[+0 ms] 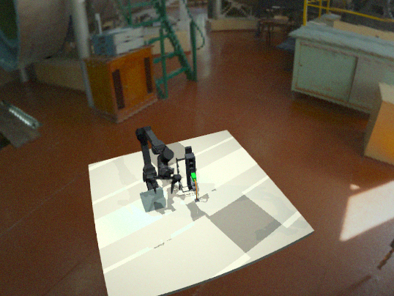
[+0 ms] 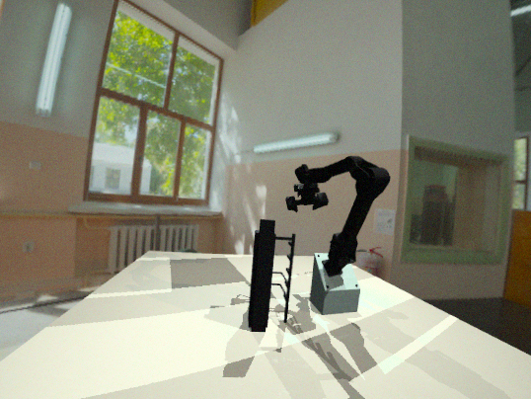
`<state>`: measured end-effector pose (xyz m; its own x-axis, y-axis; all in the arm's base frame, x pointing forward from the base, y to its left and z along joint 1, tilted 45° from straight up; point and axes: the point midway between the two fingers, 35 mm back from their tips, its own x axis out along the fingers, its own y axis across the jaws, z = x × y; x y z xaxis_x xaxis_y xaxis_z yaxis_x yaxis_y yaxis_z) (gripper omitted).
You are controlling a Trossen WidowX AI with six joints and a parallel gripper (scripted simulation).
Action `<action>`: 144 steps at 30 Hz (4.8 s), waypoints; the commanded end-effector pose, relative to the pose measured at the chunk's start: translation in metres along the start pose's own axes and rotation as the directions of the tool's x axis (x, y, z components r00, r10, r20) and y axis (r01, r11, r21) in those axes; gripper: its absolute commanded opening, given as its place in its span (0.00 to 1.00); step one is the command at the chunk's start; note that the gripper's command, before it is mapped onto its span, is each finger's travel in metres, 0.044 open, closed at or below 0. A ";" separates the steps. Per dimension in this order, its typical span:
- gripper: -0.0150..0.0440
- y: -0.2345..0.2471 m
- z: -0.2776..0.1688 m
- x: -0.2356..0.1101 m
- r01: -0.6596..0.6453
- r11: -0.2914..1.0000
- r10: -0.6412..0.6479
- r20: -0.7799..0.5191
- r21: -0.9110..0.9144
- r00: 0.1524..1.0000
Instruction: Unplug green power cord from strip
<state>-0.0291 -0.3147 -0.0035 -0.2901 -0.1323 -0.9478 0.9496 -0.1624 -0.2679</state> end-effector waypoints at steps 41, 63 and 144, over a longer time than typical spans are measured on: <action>0.53 0.232 -0.208 -0.126 -0.185 0.974 0.215 -0.810 0.134 0.546; 0.53 0.230 -0.226 -0.153 -0.185 0.974 0.214 -0.811 0.133 0.544; 1.00 0.238 -0.181 -0.088 -0.186 0.973 0.216 -0.808 0.134 0.548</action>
<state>0.2511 -0.1424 -0.0006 0.1420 0.6871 -0.7126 0.9636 -0.2607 -0.0594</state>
